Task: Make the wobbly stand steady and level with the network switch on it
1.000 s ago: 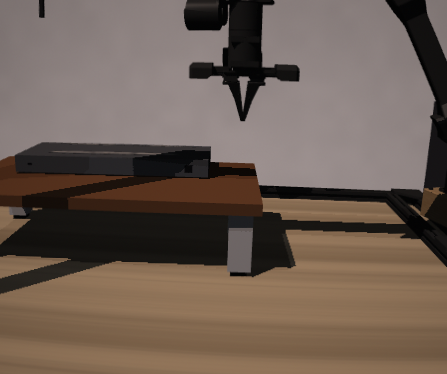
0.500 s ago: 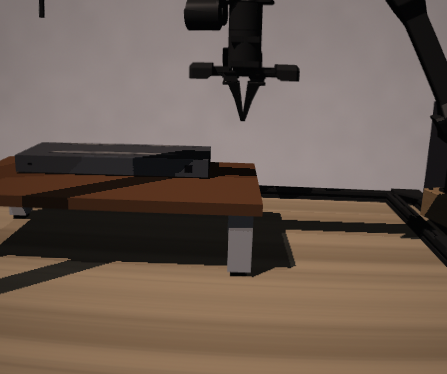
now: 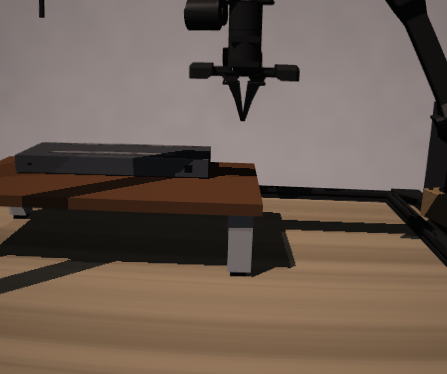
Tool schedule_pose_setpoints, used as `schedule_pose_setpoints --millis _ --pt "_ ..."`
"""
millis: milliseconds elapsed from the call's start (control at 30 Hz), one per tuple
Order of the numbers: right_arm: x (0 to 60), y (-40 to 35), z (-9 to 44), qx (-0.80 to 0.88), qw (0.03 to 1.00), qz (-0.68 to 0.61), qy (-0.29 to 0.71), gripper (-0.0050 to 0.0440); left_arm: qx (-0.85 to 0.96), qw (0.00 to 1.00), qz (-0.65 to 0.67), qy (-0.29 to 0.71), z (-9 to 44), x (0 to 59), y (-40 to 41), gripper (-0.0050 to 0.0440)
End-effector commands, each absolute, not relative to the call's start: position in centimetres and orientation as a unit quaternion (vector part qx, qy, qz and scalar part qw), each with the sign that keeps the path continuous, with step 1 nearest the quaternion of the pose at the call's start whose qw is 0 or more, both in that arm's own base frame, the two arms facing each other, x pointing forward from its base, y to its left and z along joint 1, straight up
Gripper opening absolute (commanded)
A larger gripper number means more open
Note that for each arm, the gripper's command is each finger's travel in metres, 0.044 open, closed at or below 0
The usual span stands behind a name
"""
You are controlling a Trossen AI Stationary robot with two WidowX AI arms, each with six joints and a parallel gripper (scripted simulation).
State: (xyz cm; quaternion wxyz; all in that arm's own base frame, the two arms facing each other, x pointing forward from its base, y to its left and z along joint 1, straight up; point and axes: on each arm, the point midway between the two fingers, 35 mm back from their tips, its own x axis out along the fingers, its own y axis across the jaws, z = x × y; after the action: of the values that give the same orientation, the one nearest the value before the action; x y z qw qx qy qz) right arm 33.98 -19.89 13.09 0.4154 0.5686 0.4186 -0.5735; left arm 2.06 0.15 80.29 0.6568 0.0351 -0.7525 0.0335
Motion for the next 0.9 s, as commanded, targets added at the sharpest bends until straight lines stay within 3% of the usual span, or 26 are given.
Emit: schedule_pose_setpoints --millis 0,367,600,867 --pt "34.0 -19.9 13.1 0.569 0.415 -0.574 0.419 0.0000 0.045 0.655 0.039 -0.753 80.4 1.9 0.2 0.0440" --pt "34.0 -19.9 13.1 0.569 0.415 -0.574 0.419 0.0000 0.039 0.867 0.044 -0.495 74.8 20.2 1.5 0.0440" --pt "34.0 -19.9 13.1 0.569 0.415 -0.574 0.419 0.0000 0.037 0.864 0.043 -0.500 74.7 20.9 1.6 0.0440" --pt "34.0 -19.9 13.1 0.569 0.415 -0.574 0.419 0.0000 0.039 0.953 0.047 -0.298 65.8 30.7 2.5 0.0440"
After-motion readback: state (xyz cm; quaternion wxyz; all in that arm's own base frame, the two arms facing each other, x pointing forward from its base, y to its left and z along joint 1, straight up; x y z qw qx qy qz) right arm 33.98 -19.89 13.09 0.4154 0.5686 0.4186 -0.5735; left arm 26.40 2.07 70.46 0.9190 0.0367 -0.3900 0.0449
